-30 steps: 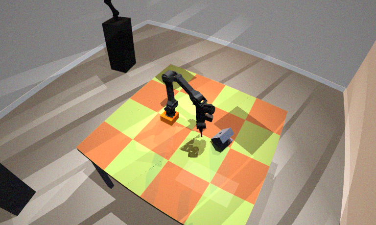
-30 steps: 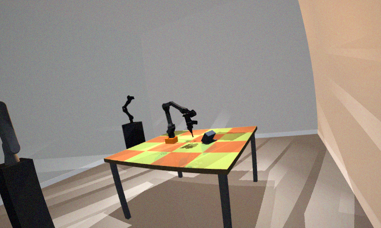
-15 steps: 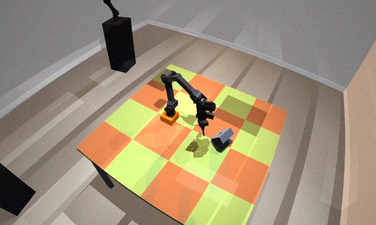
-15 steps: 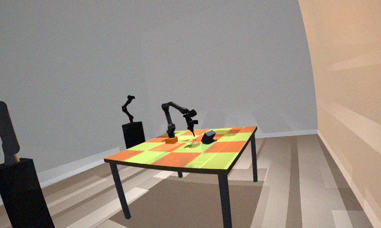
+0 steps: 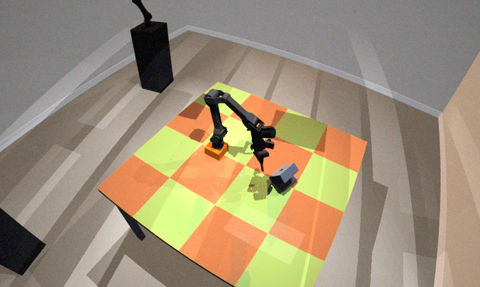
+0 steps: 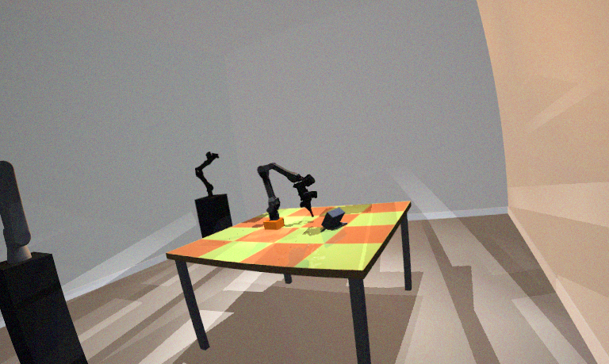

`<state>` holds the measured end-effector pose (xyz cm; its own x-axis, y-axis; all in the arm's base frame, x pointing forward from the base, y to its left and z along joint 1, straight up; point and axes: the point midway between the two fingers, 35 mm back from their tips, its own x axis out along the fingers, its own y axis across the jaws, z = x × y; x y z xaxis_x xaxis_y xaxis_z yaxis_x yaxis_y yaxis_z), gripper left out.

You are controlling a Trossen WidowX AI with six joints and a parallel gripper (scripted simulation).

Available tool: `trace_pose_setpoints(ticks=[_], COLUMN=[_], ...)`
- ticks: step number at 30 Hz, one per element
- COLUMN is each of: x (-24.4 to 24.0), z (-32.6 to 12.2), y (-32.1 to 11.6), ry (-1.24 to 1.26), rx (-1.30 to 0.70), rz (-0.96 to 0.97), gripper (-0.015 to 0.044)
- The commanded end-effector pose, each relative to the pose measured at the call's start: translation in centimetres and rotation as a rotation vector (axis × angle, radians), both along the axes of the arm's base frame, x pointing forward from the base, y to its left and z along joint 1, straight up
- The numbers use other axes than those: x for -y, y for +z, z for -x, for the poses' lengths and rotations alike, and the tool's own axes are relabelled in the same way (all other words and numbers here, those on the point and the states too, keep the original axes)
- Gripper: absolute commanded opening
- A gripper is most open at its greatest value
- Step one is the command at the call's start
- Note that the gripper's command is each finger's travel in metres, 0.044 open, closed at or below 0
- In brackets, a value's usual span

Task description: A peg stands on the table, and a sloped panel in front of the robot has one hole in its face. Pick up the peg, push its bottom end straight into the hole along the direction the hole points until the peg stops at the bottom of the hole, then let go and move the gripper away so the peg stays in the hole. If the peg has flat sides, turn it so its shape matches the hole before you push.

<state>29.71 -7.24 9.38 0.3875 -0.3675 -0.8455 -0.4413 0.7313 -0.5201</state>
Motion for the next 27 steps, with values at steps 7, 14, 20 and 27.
trace_pose_setpoints(ticks=[7, 14, 20, 27], x=[-1.1, -1.8, -2.5, -3.3], z=[-0.3, -0.5, -0.7, -0.8], y=[0.3, 0.4, 0.5, 0.6], ry=[0.069, 0.113, 0.15, 0.193], rx=[0.028, 0.044, 0.058, 0.075], rz=[0.047, 0.075, 0.099, 0.126], gripper=[0.0, 0.0, 0.0, 0.0])
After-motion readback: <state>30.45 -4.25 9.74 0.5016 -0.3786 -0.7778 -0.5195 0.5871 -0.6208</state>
